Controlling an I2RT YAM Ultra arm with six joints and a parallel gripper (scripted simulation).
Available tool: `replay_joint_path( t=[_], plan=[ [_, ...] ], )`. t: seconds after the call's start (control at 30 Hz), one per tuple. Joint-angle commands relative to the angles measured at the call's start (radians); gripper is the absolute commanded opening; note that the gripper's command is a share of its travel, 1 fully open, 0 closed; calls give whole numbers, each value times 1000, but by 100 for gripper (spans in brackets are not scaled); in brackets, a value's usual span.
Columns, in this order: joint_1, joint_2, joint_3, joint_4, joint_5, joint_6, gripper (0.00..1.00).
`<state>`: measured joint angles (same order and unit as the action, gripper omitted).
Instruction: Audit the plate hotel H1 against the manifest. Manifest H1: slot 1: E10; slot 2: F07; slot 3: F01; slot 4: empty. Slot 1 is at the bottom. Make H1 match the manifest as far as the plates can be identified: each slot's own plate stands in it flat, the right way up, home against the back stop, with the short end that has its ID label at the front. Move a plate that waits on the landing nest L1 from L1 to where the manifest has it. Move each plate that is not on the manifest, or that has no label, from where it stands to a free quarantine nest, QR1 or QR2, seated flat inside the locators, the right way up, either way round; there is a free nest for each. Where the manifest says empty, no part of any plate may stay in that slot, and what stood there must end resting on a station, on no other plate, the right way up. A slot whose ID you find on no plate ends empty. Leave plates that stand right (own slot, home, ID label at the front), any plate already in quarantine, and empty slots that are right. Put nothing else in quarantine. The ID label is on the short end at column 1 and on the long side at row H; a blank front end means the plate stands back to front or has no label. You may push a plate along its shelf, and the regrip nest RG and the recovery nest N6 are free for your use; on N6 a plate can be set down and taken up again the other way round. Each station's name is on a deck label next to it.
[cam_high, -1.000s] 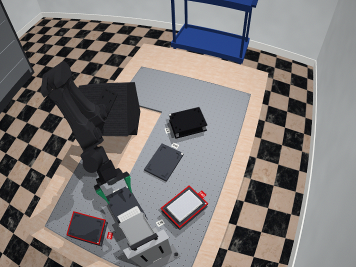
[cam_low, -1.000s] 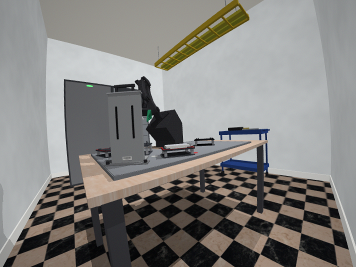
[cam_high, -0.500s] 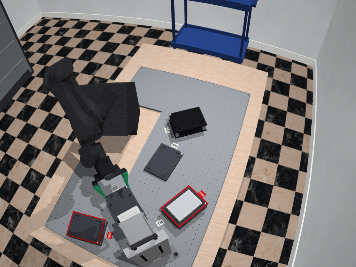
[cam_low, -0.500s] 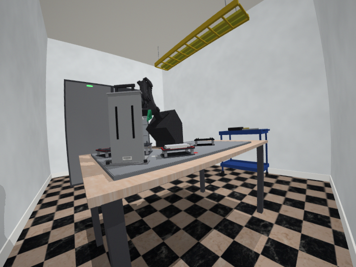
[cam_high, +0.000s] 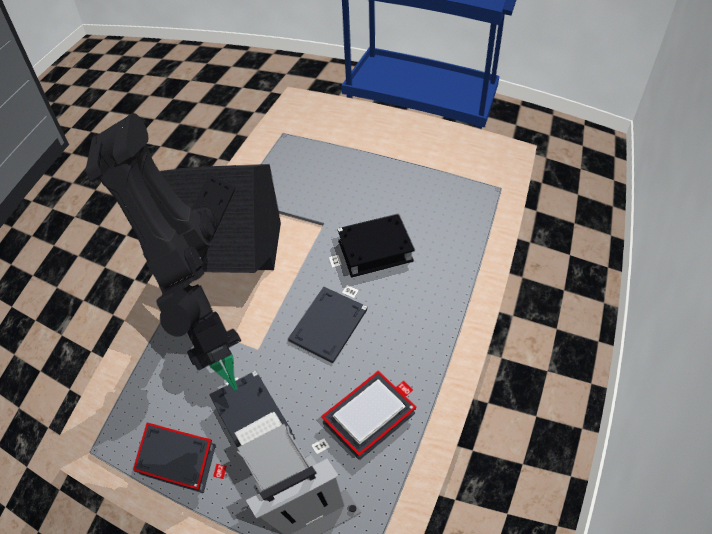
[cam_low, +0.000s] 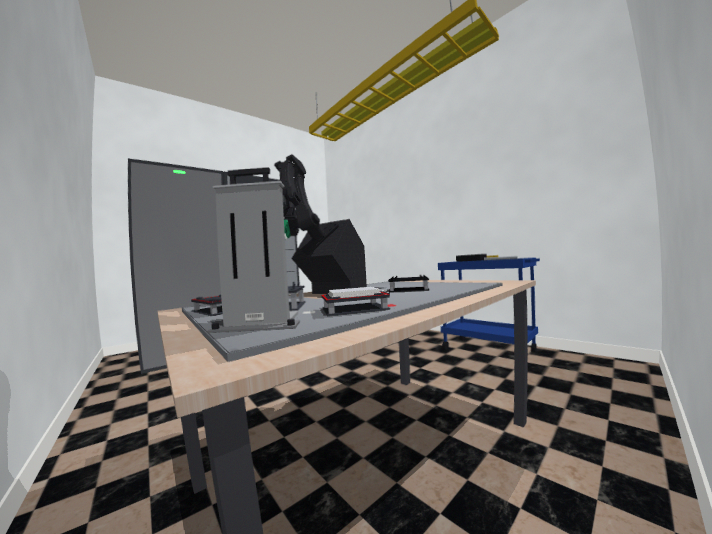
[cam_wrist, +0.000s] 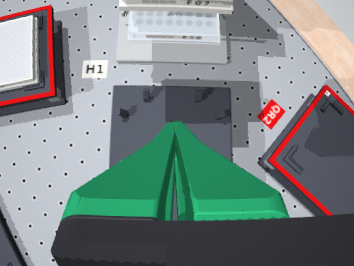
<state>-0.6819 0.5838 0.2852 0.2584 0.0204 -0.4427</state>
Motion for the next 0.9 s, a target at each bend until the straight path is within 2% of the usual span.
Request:
replay_joint_path(
  t=[0.0,0.43,0.5,0.87],
  plan=[
    [0,8,4,20,-14,-2,0],
    [-2,8,4,20,-15,-2,0],
    [5,26,28,31,-18,-6,0],
    [26,52,46,39,5,-4,0]
  ],
)
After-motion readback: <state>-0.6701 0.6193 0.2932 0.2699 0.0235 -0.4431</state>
